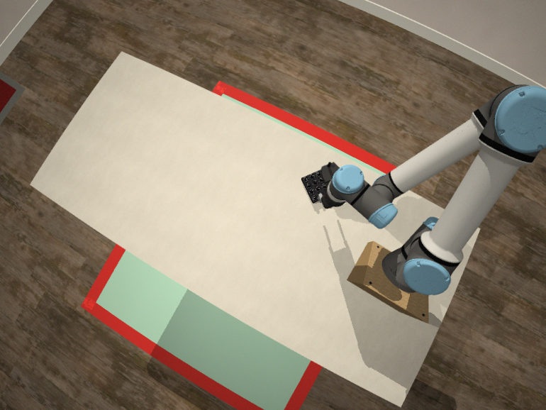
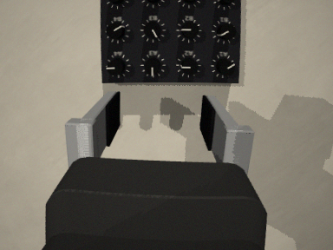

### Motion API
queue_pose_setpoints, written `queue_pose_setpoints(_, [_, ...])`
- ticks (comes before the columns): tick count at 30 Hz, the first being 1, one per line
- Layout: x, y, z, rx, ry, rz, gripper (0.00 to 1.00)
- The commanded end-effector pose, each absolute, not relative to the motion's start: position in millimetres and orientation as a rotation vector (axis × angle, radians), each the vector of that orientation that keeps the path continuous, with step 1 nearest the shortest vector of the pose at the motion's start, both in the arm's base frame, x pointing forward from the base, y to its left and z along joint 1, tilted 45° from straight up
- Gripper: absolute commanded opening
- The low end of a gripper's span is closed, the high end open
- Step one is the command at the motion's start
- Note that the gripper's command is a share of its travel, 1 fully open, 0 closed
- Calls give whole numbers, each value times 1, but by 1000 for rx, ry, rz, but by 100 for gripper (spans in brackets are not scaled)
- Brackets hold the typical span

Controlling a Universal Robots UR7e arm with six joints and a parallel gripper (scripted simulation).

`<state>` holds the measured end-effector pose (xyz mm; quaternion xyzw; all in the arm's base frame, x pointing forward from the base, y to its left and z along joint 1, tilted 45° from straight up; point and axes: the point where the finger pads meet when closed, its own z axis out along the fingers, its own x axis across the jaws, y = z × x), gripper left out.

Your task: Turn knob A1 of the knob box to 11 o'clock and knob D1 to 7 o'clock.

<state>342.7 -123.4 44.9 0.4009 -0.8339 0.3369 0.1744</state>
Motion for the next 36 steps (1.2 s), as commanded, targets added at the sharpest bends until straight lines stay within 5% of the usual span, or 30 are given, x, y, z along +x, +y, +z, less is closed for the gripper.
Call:
queue_pose_setpoints(1, [343,-123,45,1137,-2364,956,100])
queue_pose_setpoints(36, [343,-123,45,1155,-2351,950,100])
